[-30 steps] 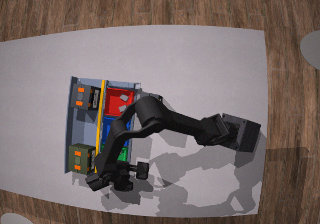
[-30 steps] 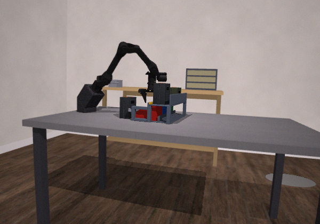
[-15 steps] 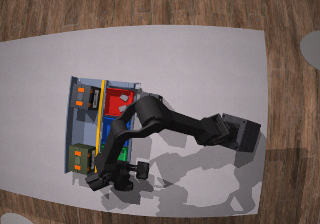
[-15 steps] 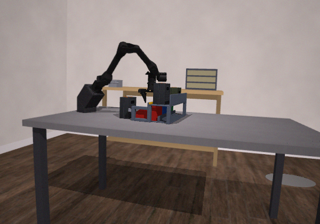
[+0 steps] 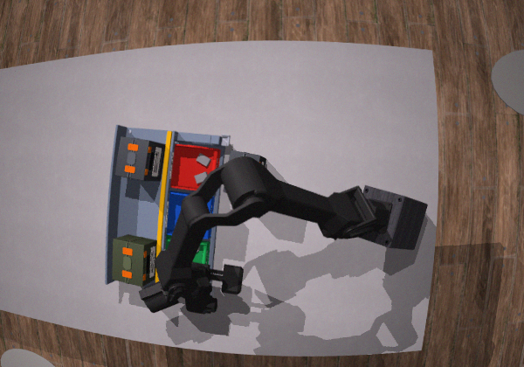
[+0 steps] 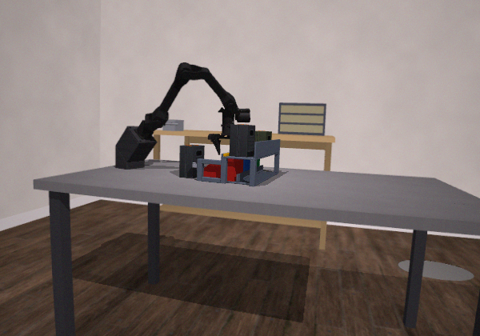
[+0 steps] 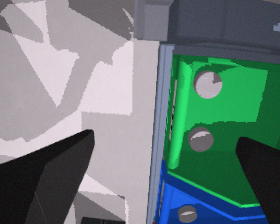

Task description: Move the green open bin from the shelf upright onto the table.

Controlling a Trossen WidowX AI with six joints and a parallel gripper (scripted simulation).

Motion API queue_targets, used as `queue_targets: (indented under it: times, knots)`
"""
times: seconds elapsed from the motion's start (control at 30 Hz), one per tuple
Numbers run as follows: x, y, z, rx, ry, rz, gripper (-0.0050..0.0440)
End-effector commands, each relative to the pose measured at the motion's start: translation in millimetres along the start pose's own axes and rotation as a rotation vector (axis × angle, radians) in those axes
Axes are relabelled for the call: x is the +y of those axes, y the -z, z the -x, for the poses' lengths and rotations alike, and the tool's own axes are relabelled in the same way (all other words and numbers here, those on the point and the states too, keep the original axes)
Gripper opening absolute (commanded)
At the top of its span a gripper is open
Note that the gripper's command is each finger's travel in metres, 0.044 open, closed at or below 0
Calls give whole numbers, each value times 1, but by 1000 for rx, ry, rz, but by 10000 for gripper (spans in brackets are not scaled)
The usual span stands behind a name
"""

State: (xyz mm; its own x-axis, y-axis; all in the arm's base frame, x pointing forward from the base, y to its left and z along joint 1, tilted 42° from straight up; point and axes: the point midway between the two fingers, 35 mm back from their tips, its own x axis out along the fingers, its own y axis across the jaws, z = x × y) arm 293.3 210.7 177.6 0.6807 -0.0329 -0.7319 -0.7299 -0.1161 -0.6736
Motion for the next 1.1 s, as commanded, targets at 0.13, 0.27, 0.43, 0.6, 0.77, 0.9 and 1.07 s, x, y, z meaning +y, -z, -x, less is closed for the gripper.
queue_targets:
  times: [0.13,0.27,0.43,0.6,0.77,0.9,1.07]
  knots:
    - [-29,4,-28,-4,168,-6,425]
    - [-29,4,-28,-4,168,-6,425]
    - [-29,4,-28,-4,168,-6,425]
    - [-26,4,-25,-6,170,-8,425]
    - [-25,4,-26,-4,170,-5,425]
    - [-25,4,-26,-4,170,-5,425]
    - [-25,4,-25,-6,169,-8,425]
